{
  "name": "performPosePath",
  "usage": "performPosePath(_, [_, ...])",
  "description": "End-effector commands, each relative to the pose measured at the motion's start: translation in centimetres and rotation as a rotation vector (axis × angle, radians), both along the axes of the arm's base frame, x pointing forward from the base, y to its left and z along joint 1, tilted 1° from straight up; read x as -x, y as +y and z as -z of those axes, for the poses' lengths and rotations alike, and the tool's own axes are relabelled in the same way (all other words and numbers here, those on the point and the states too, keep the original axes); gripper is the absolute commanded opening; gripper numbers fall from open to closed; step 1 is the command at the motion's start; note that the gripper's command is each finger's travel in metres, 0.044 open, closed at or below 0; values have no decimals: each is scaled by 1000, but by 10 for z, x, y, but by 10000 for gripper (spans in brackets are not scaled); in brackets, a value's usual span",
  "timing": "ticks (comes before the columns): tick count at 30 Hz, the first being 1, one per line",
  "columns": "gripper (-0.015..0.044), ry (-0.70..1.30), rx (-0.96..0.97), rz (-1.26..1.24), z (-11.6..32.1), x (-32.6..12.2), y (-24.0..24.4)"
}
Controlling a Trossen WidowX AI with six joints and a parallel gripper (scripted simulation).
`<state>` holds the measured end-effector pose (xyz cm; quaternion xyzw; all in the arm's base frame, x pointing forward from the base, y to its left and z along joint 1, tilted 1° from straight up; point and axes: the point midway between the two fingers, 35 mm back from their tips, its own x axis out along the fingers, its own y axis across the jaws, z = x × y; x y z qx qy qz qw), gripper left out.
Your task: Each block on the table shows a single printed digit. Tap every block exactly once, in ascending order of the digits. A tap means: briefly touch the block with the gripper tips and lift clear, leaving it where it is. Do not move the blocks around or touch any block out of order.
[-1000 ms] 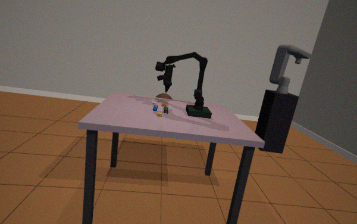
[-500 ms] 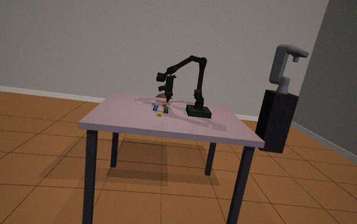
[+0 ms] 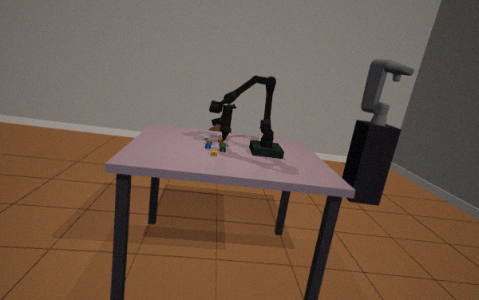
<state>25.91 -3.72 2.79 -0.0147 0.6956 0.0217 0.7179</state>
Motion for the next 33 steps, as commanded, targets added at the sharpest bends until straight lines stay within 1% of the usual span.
performPosePath(1, [20, 15, -4, 4, 10, 4, 1])
performPosePath(8, [20, 15, -4, 4, 20, 4, 1])
performPosePath(16, [20, 15, -4, 4, 20, 4, 1])
performPosePath(19, [20, 13, -4, 4, -7, 4, 1])
performPosePath(25, [20, 14, -4, 4, -13, 4, 1])
performPosePath(27, [20, 14, -4, 4, -33, 2, 0])
performPosePath(30, [20, 14, -4, 4, -80, 4, -1])
performPosePath(31, [20, 14, -4, 4, -88, 5, -1])
performPosePath(33, [20, 14, -4, 4, -91, 5, -1])
